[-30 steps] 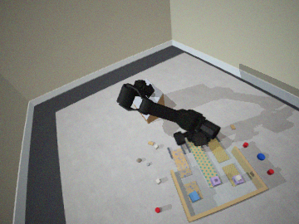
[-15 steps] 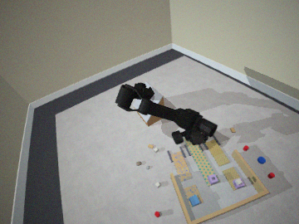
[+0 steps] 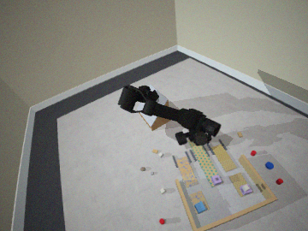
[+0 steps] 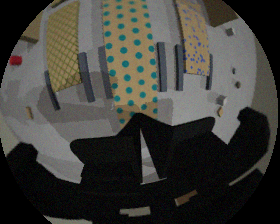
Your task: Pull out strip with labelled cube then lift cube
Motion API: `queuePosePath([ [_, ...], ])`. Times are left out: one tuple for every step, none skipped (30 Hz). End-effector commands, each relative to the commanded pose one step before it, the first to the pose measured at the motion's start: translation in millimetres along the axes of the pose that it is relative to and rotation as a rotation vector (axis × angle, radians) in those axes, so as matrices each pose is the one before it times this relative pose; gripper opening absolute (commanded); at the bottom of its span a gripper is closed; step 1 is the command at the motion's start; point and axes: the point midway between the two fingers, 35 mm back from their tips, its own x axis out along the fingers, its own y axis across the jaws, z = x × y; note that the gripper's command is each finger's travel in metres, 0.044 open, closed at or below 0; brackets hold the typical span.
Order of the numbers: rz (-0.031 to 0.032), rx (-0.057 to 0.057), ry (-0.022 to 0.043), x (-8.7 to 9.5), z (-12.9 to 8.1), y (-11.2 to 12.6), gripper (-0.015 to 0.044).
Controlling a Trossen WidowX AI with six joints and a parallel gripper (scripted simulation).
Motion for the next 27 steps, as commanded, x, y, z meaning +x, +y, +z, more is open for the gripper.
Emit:
queuePosePath([
  [-0.00338,-0.0034,0.01977,3.55,-13.07,-2.27,0.0000],
  [0.00001,0.0000,0.00005,0.01,-1.51,0.02,0.0000],
  [0.00001,0.0000,0.00005,0.01,-1.53,0.01,0.0000],
  [0.00001,0.0000,0.00005,0.01,-1.48,0.02,0.0000],
  [0.00001,0.0000,0.00005,0.01,-1.50,0.01,0.0000],
  [0.00001,0.0000,0.00005,0.01,-1.46,0.02,0.0000],
  [0.00001,0.0000,0.00005,0.01,-1.49,0.01,0.0000],
  [0.00001,0.0000,0.00005,0.01,-1.47,0.02,0.0000],
  [0.00001,0.0000,0.00005,0.01,-1.50,0.01,0.0000],
  [0.00001,0.0000,0.00005,0.01,-1.46,0.02,0.0000],
  [0.00001,0.0000,0.00005,0.01,-1.49,0.01,0.0000],
  [0.00001,0.0000,0.00005,0.01,-1.44,0.02,0.0000],
  [0.00001,0.0000,0.00005,0.01,-1.47,0.01,0.0000],
  [0.00001,0.0000,0.00005,0.01,-1.44,0.02,0.0000],
  [0.00001,0.0000,0.00005,0.01,-1.48,0.01,0.0000],
  [0.00001,0.0000,0.00005,0.01,-1.44,0.02,0.0000],
  [0.00001,0.0000,0.00005,0.01,-1.47,0.01,0.0000],
  [0.00001,0.0000,0.00005,0.01,-1.43,0.02,0.0000],
  [0.00001,0.0000,0.00005,0.01,-1.47,0.01,0.0000],
  [0.00001,0.0000,0.00005,0.00,-1.42,0.02,0.0000],
  [0.00001,0.0000,0.00005,0.01,-1.46,0.01,0.0000],
  [0.00001,0.0000,0.00005,0.00,-1.40,0.02,0.0000],
  [0.00001,0.0000,0.00005,0.01,-1.45,0.01,0.0000],
  [0.00002,0.0000,0.00005,0.01,-1.63,0.02,0.0000],
  [0.00001,0.0000,0.00005,0.01,-1.68,0.01,0.0000],
  [0.00001,0.0000,0.00005,0.00,-1.59,0.02,0.0000],
  [0.00001,0.0000,0.00005,0.01,-1.59,0.01,0.0000],
])
